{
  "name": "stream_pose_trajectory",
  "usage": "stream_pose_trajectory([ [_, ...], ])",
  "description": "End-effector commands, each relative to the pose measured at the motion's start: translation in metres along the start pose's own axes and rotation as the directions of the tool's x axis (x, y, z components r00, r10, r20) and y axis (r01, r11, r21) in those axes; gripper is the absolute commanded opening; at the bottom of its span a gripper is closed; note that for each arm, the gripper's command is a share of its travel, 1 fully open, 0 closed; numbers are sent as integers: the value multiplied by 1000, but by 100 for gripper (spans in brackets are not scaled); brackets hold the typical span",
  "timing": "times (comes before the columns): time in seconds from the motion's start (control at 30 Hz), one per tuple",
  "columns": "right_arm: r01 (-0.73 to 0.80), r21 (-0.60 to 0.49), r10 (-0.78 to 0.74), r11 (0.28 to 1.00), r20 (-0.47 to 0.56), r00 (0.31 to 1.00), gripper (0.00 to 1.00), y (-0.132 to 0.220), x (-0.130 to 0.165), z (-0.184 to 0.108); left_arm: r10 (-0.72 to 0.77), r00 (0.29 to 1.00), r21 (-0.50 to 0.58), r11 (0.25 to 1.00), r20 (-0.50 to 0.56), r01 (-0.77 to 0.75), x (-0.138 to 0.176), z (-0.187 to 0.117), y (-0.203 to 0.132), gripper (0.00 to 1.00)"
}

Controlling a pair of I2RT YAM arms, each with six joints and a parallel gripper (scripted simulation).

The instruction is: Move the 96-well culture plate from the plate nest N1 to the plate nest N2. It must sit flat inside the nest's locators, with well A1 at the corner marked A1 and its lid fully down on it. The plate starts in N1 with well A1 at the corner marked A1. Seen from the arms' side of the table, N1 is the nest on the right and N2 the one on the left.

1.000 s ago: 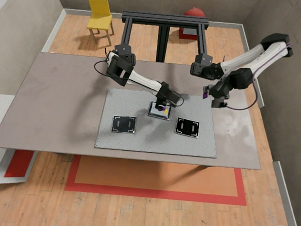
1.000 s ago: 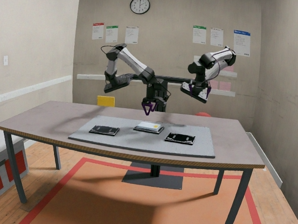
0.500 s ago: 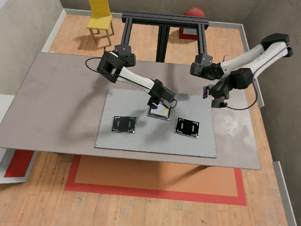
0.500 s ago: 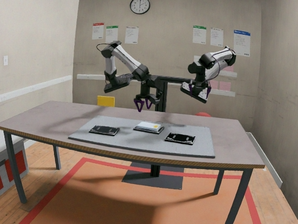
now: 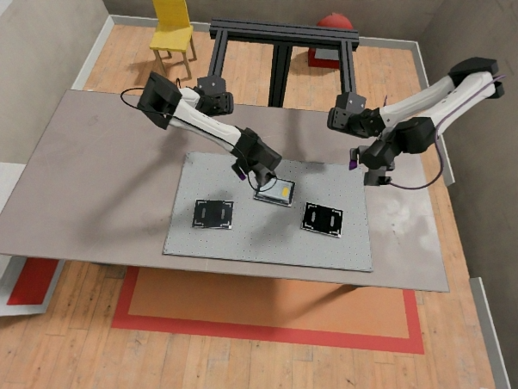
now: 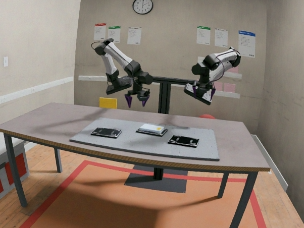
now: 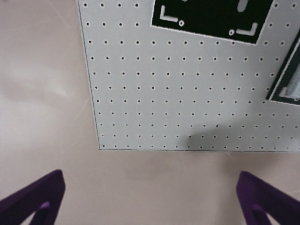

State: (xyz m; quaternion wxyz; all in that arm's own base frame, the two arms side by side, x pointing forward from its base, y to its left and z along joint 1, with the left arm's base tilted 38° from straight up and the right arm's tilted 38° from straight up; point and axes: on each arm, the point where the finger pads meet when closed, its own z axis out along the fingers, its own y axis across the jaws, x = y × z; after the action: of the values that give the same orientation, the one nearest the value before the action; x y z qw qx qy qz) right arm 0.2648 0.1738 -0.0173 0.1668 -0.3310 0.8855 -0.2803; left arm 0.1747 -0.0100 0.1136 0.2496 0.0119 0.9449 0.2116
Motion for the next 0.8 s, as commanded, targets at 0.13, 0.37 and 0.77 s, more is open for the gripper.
stream_pose_trajectory([
  [0.13, -268, 5, 268, 963, -3, 963, 100, -25, 21, -12, -8, 1000, 13, 1000, 9, 8, -3, -1, -2, 100],
  [0.37, -482, 6, 482, 876, -4, 876, 100, -48, 44, -25, -8, 1000, 13, 1000, 9, 8, -3, -1, -2, 100],
  [0.77, -673, 4, 673, 740, -8, 740, 100, -80, 76, -43, -8, 1000, 13, 1000, 9, 8, -3, -1, -2, 100],
])
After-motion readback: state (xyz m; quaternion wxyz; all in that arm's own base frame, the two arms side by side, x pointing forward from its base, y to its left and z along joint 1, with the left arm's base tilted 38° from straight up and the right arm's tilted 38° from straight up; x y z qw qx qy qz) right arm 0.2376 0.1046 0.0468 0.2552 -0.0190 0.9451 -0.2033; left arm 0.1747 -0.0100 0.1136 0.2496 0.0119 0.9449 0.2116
